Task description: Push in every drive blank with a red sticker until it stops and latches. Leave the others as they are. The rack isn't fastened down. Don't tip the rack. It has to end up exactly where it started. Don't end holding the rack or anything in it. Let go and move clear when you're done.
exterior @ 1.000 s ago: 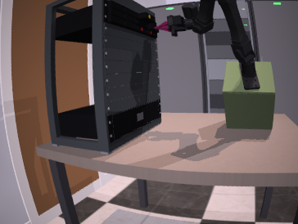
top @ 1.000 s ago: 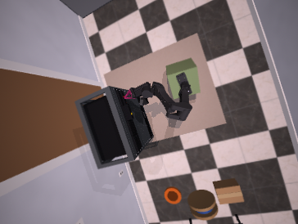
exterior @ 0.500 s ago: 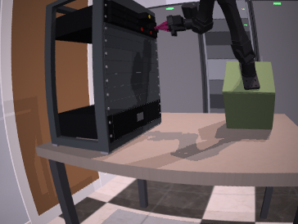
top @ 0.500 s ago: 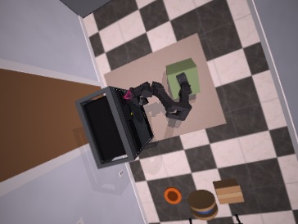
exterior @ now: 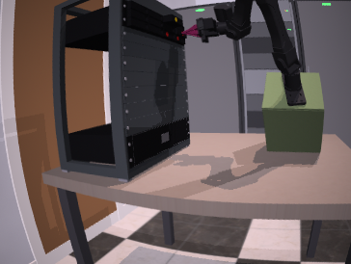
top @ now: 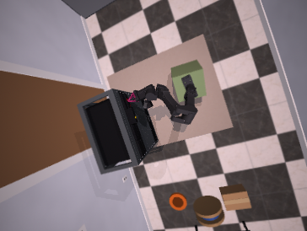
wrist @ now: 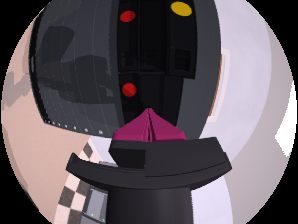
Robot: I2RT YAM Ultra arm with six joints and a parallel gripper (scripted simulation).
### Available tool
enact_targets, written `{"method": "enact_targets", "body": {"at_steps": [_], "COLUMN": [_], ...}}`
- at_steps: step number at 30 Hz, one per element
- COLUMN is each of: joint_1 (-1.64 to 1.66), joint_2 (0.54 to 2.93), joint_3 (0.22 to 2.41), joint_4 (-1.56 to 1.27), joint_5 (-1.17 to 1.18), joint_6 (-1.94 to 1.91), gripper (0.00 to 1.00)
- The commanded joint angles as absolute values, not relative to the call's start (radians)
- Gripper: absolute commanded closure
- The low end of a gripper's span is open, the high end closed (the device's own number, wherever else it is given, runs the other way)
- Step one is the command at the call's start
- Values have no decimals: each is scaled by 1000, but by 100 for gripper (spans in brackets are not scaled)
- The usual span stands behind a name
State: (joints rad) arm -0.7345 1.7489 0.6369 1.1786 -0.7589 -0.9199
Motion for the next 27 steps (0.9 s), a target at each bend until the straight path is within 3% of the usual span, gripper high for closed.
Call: {"method": "enact_targets", "body": {"at_steps": [1, 27], "joint_1": [-752, -758], "joint_2": [1769, 1780], "joint_3": [684, 700], "joint_4": [1149, 1144], "joint_5": [-667, -672], "joint_6": [-916, -915], "gripper": [100, 100]}}
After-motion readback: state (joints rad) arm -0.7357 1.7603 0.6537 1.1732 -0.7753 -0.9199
